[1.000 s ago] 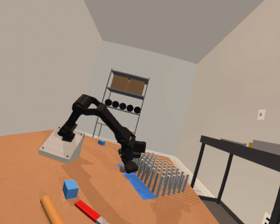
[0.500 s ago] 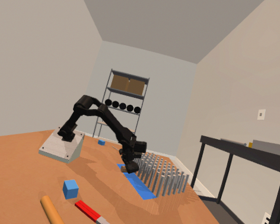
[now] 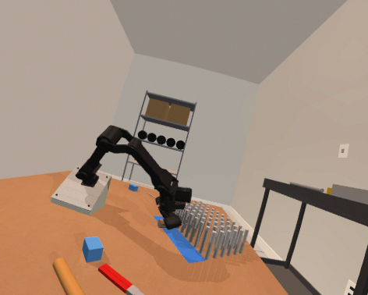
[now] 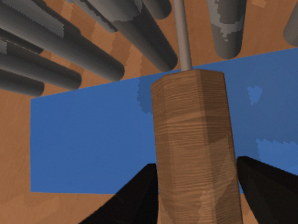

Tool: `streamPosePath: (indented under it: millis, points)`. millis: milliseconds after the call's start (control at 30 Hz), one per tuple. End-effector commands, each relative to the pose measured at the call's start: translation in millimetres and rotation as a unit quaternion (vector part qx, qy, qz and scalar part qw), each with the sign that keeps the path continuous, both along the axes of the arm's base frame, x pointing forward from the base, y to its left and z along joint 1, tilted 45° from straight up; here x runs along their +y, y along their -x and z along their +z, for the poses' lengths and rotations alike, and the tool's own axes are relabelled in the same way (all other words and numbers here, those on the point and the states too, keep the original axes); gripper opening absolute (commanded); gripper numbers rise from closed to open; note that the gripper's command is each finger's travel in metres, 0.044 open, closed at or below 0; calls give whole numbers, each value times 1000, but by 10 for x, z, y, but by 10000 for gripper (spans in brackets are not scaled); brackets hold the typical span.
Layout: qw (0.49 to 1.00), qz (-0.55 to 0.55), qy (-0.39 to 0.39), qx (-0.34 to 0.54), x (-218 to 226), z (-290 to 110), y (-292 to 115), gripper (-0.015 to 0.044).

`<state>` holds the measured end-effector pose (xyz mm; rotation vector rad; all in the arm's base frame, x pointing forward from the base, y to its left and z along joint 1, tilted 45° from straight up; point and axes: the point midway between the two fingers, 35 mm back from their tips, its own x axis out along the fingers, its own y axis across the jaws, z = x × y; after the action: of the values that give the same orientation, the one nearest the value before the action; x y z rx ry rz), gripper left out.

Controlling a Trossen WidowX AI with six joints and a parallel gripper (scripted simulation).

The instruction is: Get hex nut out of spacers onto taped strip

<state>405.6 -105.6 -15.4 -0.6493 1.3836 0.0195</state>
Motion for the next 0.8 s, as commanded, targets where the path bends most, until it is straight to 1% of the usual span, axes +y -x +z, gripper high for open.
streamPosePath:
  millis: [0, 767]
  points:
    - [1000, 3, -1, -4, 0, 28, 7, 0]
    - [1000, 3, -1, -4, -27, 75, 134, 0]
